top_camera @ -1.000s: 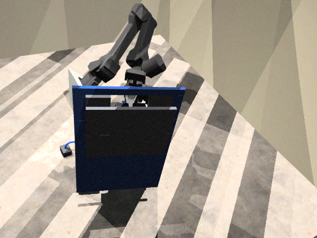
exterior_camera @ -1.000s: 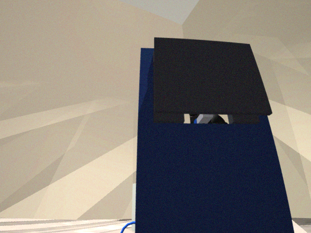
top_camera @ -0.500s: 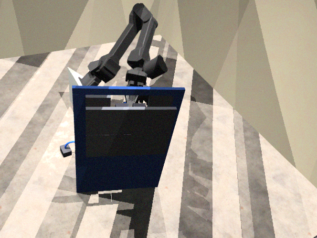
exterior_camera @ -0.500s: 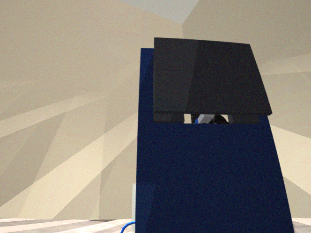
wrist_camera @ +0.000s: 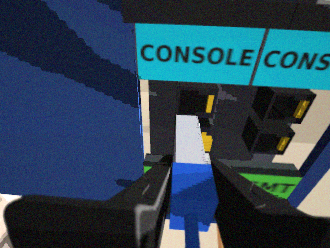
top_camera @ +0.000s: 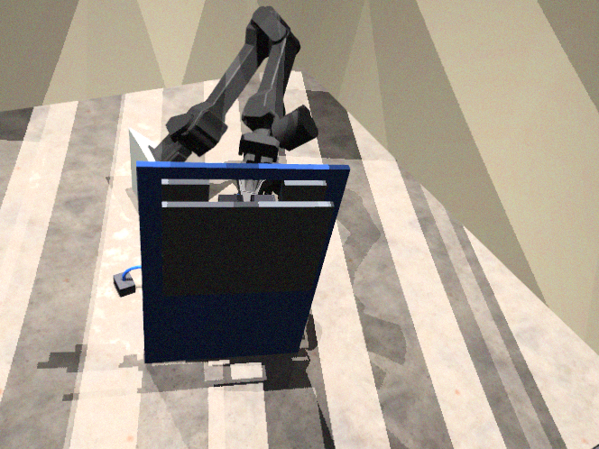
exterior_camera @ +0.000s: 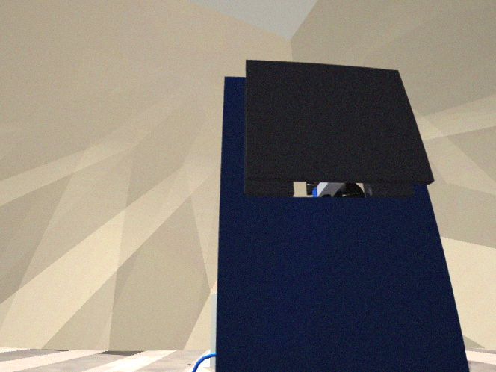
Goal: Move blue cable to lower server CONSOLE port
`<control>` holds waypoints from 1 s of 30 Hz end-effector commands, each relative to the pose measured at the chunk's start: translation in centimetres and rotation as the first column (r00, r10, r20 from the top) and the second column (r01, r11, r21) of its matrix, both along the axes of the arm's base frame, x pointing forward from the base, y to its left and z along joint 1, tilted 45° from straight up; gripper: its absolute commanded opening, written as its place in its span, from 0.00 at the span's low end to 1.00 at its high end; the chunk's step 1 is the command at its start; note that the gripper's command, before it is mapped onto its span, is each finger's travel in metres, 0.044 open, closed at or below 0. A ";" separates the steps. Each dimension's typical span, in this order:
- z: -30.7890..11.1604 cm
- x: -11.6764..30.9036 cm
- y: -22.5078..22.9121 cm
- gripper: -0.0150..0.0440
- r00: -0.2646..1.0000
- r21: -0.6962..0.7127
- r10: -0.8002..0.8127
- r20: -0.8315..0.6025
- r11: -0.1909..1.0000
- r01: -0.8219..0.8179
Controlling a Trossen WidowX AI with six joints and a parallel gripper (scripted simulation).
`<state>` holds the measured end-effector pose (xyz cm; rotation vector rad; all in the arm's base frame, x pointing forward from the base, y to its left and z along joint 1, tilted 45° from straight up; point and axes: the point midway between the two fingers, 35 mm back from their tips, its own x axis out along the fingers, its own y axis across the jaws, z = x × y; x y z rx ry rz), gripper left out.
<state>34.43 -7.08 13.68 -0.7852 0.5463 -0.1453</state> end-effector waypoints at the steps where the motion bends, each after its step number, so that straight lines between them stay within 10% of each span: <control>1: 0.5 0.4 -0.2 0.25 1.000 -0.001 -0.008 0.014 1.000 0.008; 30: 0.4 1.6 -0.4 0.25 1.000 -0.002 -0.010 0.015 1.000 0.010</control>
